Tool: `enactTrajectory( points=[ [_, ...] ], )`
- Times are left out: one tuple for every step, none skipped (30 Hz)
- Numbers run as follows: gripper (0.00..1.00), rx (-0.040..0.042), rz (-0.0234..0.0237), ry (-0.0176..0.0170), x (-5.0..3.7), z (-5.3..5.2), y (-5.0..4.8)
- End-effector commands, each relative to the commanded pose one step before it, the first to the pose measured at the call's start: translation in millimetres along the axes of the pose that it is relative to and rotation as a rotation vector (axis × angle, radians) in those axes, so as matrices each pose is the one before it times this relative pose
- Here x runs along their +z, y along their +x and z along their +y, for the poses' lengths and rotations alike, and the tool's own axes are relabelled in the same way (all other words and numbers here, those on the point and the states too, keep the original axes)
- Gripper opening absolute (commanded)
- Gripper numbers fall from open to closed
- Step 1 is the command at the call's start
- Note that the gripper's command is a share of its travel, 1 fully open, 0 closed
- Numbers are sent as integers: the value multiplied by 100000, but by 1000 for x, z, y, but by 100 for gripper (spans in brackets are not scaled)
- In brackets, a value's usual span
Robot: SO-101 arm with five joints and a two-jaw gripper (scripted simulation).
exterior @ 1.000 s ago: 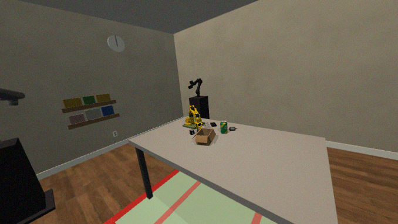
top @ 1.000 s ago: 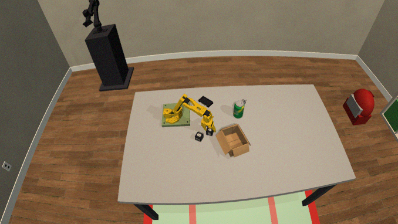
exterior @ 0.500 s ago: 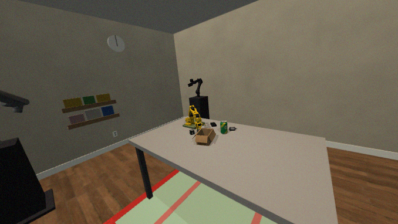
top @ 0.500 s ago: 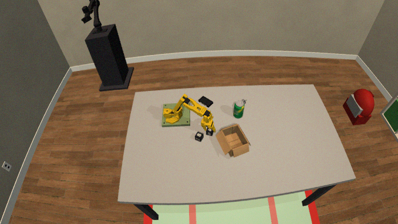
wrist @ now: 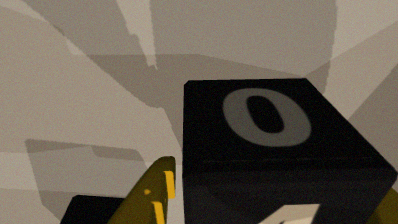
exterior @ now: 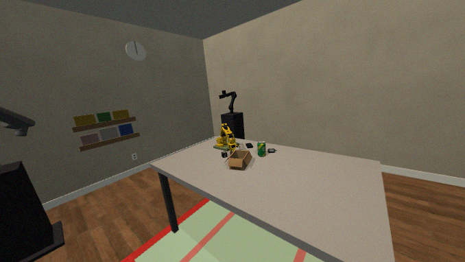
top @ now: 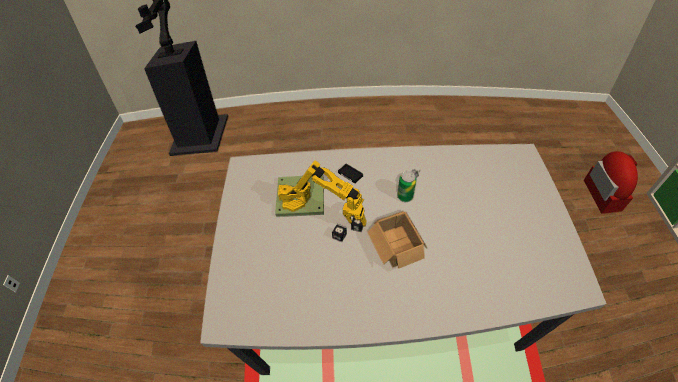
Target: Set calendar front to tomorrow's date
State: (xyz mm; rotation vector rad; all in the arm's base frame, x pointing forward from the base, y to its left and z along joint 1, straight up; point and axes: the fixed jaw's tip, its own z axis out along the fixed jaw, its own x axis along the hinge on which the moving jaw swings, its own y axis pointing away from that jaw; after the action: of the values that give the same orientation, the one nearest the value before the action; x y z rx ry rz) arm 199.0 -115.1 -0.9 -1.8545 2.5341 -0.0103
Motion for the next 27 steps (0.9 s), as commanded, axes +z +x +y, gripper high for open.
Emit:
enactTrajectory(
  points=[
    [29,65,-497,-1641,2409,997,1012],
    [28,0,0,0,1,-198,0],
    [28,0,0,0,0,0,0],
    [28,0,0,0,0,0,0],
    [28,0,3,1,9,-189,4],
    [28,0,0,0,2,-168,0],
    [28,0,0,0,2,-162,0],
    [27,0,0,0,3,-138,0],
    [27,0,0,0,3,-126,0],
    [27,0,0,0,3,-108,0],
    [27,0,0,0,4,-90,0],
    [27,0,0,0,-2,-72,0],
    [27,0,0,0,5,-60,0],
    [27,0,0,0,-1,-48,0],
    [27,0,0,0,5,-30,0],
    [27,0,0,0,0,-18,0],
    [27,0,0,0,0,-12,0],
    [27,0,0,0,0,-6,0],
    [27,0,0,0,0,0,0],
    [27,0,0,0,0,0,0],
    [27,0,0,0,0,0,0],
    [27,0,-2,1,-1,-3,-2],
    [27,0,0,0,0,0,0],
    [26,0,0,0,0,0,0],
    [26,0,0,0,0,0,0],
    [26,0,0,0,0,0,0],
    [25,0,0,0,0,0,0]
  ],
)
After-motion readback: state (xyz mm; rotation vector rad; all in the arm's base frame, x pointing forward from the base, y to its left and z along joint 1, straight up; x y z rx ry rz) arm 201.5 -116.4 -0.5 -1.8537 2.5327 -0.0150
